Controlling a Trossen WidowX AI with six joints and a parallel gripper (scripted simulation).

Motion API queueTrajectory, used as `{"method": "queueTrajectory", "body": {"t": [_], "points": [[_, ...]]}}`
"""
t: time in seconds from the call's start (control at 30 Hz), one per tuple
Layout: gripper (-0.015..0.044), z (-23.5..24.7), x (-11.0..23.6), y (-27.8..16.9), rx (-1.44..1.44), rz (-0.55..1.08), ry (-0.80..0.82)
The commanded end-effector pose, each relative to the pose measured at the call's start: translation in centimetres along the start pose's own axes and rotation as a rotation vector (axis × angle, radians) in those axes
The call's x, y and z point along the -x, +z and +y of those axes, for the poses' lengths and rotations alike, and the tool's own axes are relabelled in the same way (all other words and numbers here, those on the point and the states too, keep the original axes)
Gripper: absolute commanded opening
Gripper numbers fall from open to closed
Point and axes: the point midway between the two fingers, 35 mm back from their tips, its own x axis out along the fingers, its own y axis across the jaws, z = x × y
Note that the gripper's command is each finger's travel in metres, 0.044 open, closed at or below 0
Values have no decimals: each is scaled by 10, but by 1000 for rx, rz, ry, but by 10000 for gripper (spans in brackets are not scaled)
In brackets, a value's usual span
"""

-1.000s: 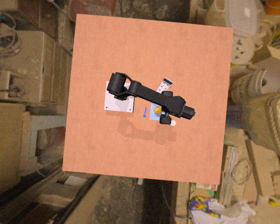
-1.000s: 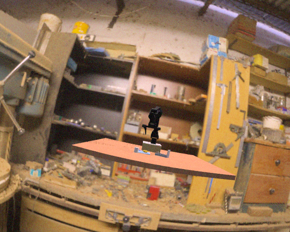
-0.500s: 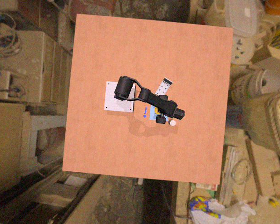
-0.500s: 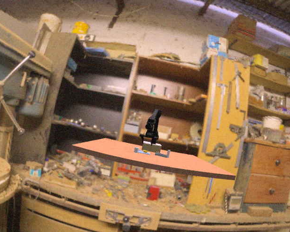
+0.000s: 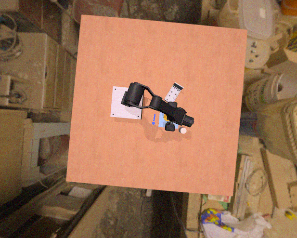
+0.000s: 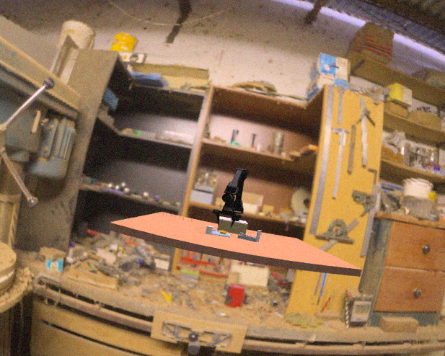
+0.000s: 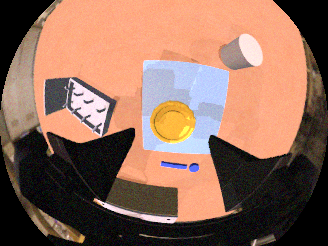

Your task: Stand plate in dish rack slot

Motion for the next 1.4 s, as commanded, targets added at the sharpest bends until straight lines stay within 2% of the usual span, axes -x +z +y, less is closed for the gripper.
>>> {"method": "queueTrajectory", "body": {"t": [0.0,0.9,0.97,1.17,1.37], "points": [[400,0,-11,-3,4,15,0],[400,0,-50,-2,4,15,0],[358,0,-50,-2,4,15,0],[358,0,-50,-2,4,15,0],[318,0,-50,-2,4,15,0]]}}
